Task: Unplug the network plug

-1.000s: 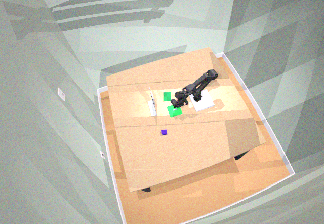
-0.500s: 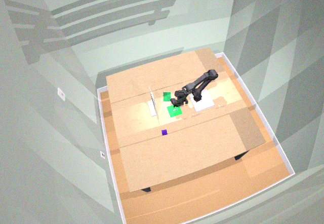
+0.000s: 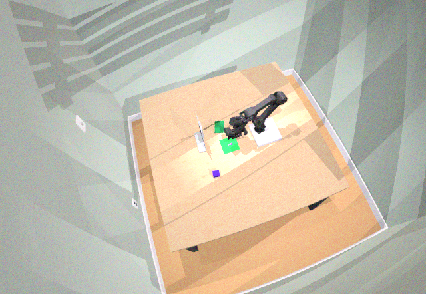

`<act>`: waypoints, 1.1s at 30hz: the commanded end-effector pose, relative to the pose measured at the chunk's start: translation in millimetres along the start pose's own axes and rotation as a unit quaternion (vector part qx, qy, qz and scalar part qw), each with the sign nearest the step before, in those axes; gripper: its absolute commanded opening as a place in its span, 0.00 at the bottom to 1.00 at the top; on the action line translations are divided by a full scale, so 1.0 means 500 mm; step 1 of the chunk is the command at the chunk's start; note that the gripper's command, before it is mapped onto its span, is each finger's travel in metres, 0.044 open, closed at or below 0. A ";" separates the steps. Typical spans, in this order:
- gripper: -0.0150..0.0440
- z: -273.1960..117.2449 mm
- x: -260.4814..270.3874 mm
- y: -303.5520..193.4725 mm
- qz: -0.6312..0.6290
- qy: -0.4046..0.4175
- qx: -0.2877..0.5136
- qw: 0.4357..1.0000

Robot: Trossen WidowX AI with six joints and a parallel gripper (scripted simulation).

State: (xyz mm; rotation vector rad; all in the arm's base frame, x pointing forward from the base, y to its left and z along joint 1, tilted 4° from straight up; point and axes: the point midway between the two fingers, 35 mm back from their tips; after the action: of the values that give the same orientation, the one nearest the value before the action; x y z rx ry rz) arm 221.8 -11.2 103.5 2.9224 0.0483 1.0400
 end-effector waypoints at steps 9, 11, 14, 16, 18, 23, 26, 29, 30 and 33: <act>0.52 -0.032 0.021 0.001 -0.003 0.002 0.002 1.000; 0.52 -0.037 0.023 0.001 -0.003 0.002 0.002 1.000; 0.52 -0.044 0.027 0.001 -0.003 0.002 0.002 1.000; 0.52 -0.049 0.029 0.002 -0.003 0.002 0.002 1.000; 0.52 -0.055 0.031 0.002 -0.003 0.002 0.002 1.000; 0.52 -0.067 0.036 0.002 -0.003 0.002 0.002 1.000; 0.52 -0.075 0.039 0.003 -0.003 0.002 0.002 1.000; 0.52 -0.083 0.042 0.003 -0.003 0.002 0.002 1.000; 0.52 -0.072 0.036 0.004 0.000 0.000 -0.001 1.000; 0.52 -0.082 0.046 0.005 0.000 0.000 -0.001 1.000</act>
State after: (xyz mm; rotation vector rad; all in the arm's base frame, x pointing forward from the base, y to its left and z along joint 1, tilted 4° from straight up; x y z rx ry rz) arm 213.1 -11.4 144.2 2.9214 0.0472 1.0384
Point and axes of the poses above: the point midway between the two fingers, 35 mm back from their tips, its own z axis out along the fingers, its own x axis across the jaws, y = z × x, and after that the axes turned 5 degrees about -z, right-handed
